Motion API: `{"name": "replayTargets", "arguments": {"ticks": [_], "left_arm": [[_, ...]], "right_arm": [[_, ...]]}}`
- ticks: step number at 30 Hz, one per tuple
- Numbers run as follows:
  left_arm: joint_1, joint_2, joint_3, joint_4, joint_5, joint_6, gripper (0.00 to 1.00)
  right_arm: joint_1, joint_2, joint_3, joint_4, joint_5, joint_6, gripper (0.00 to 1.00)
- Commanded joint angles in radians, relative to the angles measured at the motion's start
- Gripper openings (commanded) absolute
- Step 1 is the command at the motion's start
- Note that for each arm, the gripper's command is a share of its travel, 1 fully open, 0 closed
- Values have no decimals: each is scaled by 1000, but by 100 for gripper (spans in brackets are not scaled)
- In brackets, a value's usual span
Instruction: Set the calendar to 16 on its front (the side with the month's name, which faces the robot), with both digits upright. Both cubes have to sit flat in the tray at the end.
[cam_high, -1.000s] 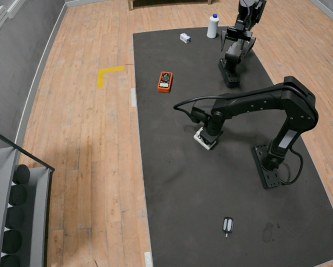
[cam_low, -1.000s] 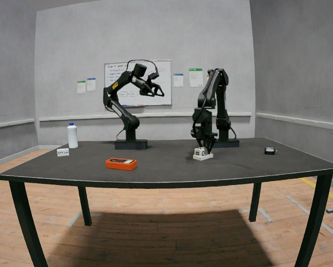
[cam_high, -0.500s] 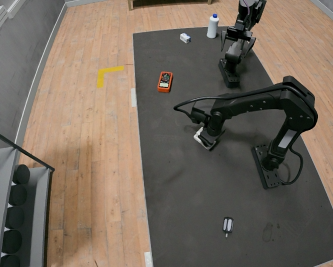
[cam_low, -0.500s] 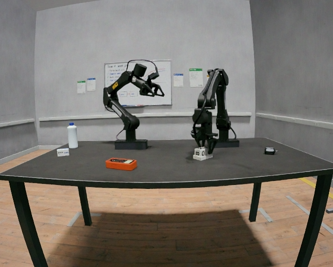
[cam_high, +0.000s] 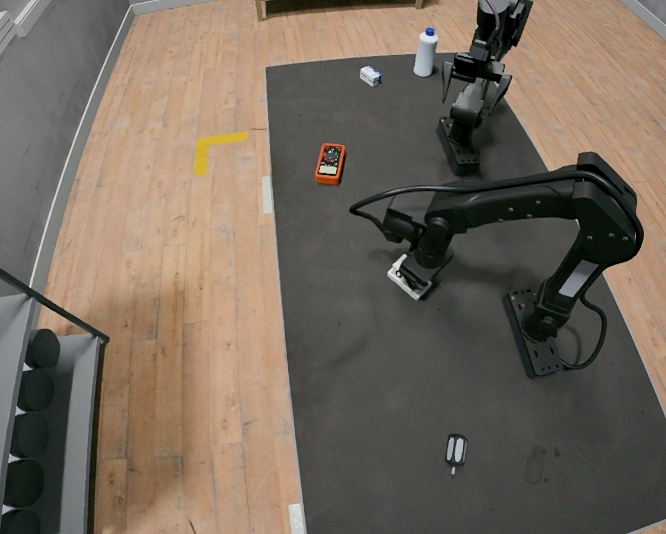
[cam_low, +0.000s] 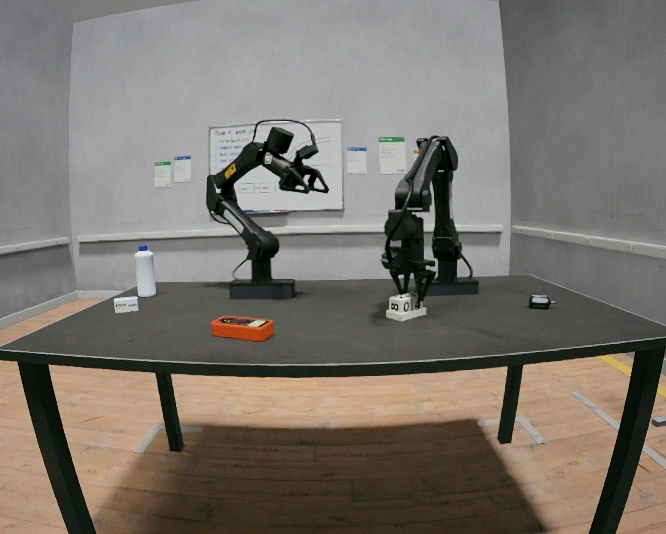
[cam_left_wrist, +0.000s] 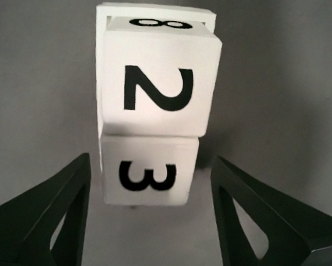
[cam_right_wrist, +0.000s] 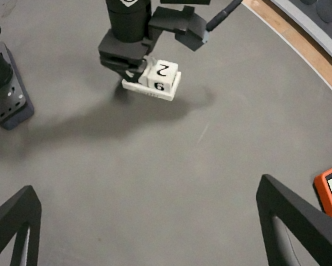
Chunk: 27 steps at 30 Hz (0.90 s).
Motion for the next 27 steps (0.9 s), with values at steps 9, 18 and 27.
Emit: {"name": "replayTargets", "arguments": {"ticks": [9,18,27], "left_arm": [[-2,-118,206,-255,6,5,64],[11,-72,195,-265,5,10,64],[9,-220,54,-2,-9,-101,100]], "right_arm": [[-8,4,26,1,-3,-5,100],[-8,4,26,1,-3,-5,100],[-8,4,26,1,-3,-5,100]]}}
